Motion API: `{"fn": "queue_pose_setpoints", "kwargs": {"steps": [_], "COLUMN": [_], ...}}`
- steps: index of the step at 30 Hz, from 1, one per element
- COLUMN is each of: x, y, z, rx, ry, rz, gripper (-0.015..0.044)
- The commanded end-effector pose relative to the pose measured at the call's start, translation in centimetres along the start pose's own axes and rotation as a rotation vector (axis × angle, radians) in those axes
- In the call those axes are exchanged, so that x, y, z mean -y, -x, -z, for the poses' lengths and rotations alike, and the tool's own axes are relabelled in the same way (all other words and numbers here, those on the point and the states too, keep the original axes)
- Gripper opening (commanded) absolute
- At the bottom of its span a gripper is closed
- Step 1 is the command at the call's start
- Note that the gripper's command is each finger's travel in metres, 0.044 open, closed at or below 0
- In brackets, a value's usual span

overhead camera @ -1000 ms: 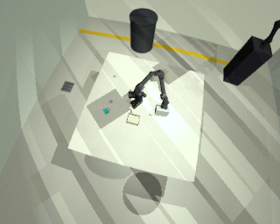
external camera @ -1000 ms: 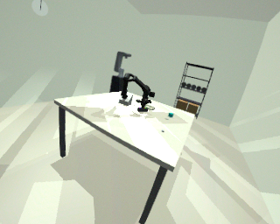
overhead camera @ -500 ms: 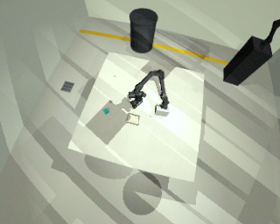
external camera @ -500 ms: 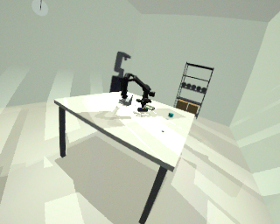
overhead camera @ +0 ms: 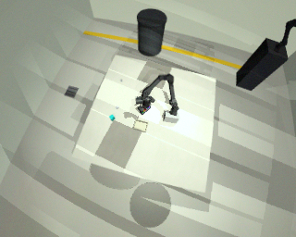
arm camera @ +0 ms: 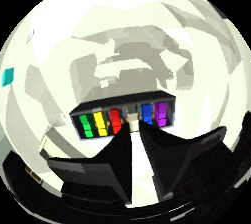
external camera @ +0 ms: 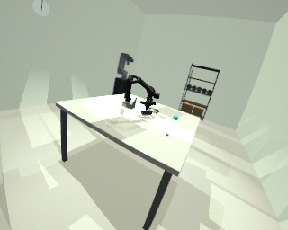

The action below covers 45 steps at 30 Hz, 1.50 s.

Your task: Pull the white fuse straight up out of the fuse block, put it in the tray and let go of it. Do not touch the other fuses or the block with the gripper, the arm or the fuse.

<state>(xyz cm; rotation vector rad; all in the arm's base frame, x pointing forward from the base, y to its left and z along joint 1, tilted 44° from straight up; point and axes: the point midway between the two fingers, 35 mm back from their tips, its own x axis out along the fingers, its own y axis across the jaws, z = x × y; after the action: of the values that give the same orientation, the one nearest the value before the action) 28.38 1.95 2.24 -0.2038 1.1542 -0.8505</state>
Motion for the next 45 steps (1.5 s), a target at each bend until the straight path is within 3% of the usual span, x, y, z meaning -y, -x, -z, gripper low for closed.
{"fn": "queue_pose_setpoints", "kwargs": {"steps": [1,45], "x": [-0.1,0.0], "y": [0.5,2.8], "z": [-0.1,-0.1], "rx": [0.001,0.002], "ry": [-0.007,-0.004], "rz": [-0.009,-0.007], "gripper": [0.0,0.0]}}
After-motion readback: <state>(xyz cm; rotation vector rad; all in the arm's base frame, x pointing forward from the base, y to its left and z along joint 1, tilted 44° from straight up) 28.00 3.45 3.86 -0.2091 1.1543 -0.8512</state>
